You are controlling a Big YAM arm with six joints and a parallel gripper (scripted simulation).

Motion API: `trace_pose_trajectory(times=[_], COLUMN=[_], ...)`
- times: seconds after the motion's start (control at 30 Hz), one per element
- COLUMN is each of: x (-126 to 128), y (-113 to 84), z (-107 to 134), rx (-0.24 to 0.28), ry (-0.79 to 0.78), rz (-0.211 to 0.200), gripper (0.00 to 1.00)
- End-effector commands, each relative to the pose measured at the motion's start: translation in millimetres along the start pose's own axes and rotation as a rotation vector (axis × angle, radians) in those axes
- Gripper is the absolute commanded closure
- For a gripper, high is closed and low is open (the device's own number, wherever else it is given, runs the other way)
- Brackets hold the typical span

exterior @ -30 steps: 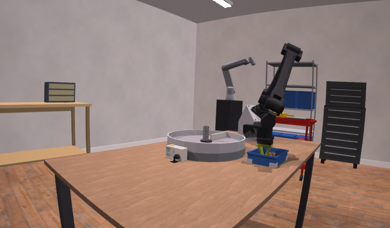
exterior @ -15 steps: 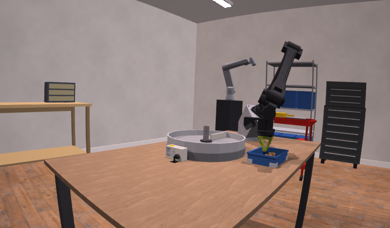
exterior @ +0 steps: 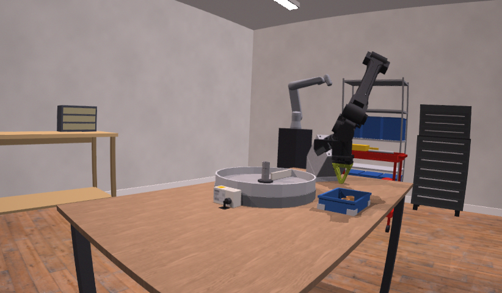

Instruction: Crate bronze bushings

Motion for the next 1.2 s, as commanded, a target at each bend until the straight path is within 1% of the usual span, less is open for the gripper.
trace_pose_trajectory(times=[0.0,0.1,0.17,0.6,0.87,1.17], x=[20.4,20.2,19.8,18.1,17.6,18.9], y=[-41.1,-43.9,-53.6,-84.8,-92.2,-93.2], z=[12.0,12.1,12.2,12.6,12.5,13.0], rx=[0.015,0.015,0.015,0.013,0.012,0.014], ry=[-0.03,-0.03,-0.031,-0.033,-0.033,-0.032], rz=[-0.078,-0.078,-0.078,-0.08,-0.081,-0.087], gripper=[0.87,0.87,0.87,0.87,0.87,0.87])
Point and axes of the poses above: the point where the finger pads meet when closed, its own y axis out along the fingers, its own x axis across the jaws, z = x × y, the point moved 5 cm from there along -y, back along the fingers, and after that the axes turned 9 degrees about y, right-handed, at the moved point
